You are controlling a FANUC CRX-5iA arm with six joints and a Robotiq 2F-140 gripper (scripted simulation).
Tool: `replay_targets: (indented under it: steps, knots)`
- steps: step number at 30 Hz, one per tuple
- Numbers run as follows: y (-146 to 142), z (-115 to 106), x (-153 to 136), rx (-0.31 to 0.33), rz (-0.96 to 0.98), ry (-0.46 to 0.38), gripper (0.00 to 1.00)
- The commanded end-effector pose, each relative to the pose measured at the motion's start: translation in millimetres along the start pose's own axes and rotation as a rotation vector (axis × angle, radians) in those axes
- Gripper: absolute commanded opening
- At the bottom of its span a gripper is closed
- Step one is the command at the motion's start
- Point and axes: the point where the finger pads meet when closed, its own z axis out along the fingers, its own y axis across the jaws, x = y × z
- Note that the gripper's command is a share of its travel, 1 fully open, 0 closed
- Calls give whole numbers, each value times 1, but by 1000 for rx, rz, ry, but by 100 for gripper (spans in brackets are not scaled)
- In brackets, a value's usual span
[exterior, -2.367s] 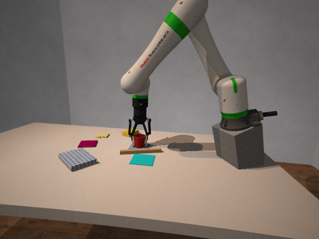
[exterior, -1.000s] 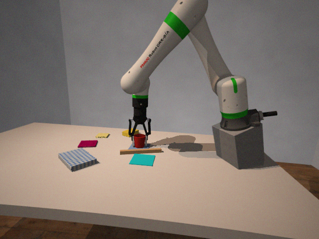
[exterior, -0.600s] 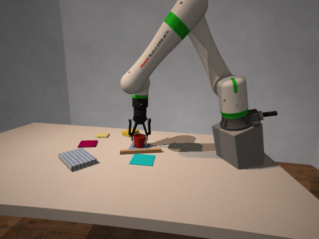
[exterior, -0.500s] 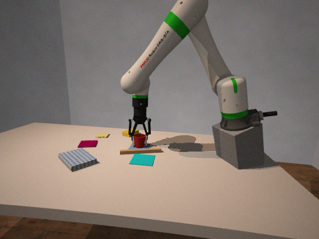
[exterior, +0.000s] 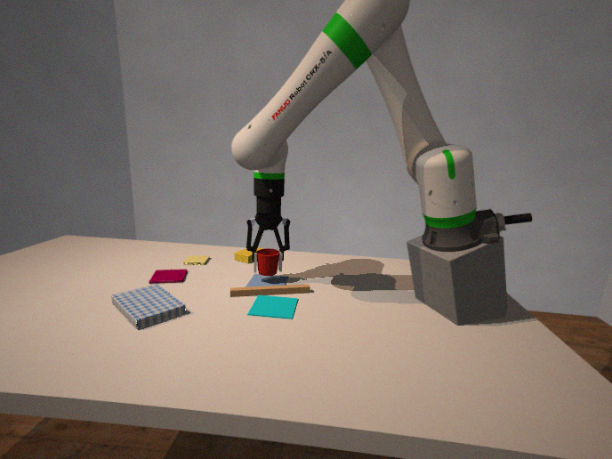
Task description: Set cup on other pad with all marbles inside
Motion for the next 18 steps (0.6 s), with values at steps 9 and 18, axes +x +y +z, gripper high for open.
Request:
replay_targets:
  steps: [9, 18]
  knots:
    - [0, -13, 0, 0, 0, 0, 49]
    - [0, -14, 1, 0, 0, 0, 49]
